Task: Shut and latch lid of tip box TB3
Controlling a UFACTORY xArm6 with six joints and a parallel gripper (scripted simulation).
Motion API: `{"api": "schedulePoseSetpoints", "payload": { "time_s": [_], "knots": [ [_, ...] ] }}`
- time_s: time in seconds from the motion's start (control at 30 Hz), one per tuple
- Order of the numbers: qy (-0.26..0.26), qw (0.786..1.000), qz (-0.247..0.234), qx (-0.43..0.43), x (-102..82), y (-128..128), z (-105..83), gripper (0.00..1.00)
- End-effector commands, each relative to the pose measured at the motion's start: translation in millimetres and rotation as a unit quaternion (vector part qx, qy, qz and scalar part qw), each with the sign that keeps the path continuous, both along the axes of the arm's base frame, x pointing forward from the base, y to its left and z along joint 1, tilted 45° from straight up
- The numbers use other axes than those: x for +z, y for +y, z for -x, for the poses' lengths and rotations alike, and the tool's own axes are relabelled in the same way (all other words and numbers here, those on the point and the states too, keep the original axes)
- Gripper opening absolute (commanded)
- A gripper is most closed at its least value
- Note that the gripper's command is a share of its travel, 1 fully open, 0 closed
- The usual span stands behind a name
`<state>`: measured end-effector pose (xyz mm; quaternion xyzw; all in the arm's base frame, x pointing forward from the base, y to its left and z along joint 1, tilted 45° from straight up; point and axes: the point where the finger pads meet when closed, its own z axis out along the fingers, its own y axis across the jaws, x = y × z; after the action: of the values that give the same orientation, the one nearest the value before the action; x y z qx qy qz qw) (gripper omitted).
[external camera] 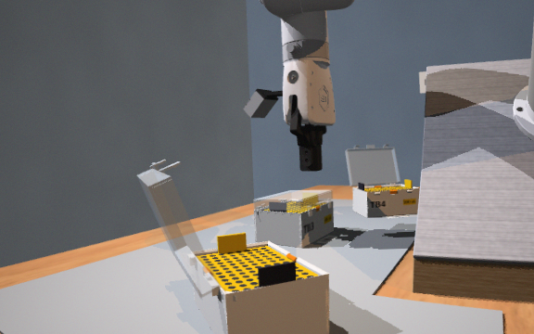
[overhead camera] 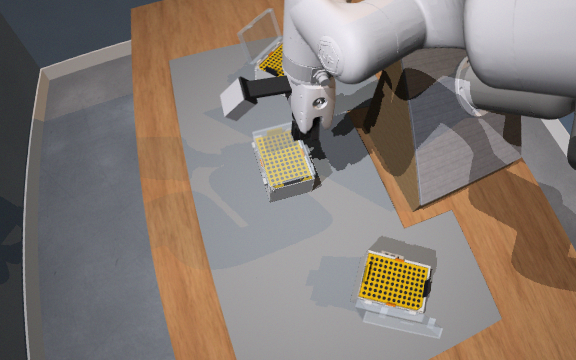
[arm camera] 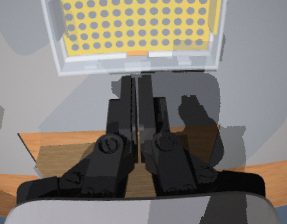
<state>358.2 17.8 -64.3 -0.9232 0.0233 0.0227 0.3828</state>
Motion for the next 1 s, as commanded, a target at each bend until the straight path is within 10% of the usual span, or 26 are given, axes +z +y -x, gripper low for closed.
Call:
{"api": "schedulePoseSetpoints", "payload": {
  "time_s": [0.0,0.97],
  "knots": [
    [-0.002,1.000,0.001,-0.001,-0.4,0.1,-0.2,0.00],
    [-0.002,1.000,0.001,-0.001,-20.4,20.2,0.4,0.00]
  ]
}}
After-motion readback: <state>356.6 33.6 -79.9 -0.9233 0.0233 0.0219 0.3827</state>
